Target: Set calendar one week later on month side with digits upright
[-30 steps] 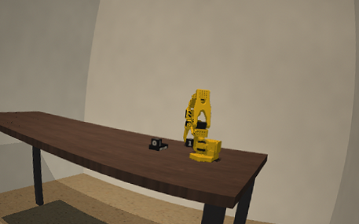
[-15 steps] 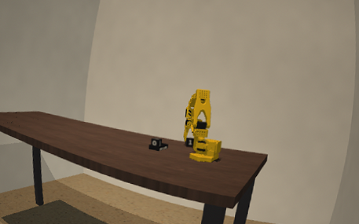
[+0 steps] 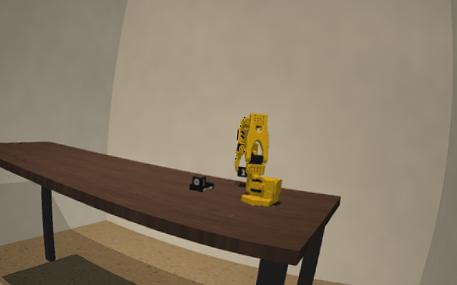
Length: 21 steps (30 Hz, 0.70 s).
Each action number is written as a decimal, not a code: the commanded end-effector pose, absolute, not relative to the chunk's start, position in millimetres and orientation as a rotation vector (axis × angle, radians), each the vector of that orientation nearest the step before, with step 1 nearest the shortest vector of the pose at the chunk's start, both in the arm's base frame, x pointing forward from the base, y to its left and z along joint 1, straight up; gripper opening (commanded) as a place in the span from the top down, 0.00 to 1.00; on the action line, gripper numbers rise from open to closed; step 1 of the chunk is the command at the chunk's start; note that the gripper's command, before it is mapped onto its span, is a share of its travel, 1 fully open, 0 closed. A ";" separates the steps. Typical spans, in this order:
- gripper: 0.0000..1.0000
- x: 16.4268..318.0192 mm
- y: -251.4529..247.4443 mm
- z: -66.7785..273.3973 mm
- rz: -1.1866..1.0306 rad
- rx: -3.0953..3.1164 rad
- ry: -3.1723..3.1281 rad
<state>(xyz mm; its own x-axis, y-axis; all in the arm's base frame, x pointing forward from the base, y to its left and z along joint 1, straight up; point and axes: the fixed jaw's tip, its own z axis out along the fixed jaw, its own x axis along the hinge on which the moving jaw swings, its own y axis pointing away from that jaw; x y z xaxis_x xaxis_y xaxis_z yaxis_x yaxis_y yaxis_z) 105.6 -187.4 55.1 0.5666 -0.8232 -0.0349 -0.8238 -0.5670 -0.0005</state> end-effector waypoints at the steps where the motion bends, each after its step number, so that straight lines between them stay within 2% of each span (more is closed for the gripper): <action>1: 1.00 107.6 -195.0 73.6 -0.060 -2.801 1.472; 21: 1.00 111.8 -192.0 73.7 -0.061 -2.792 1.487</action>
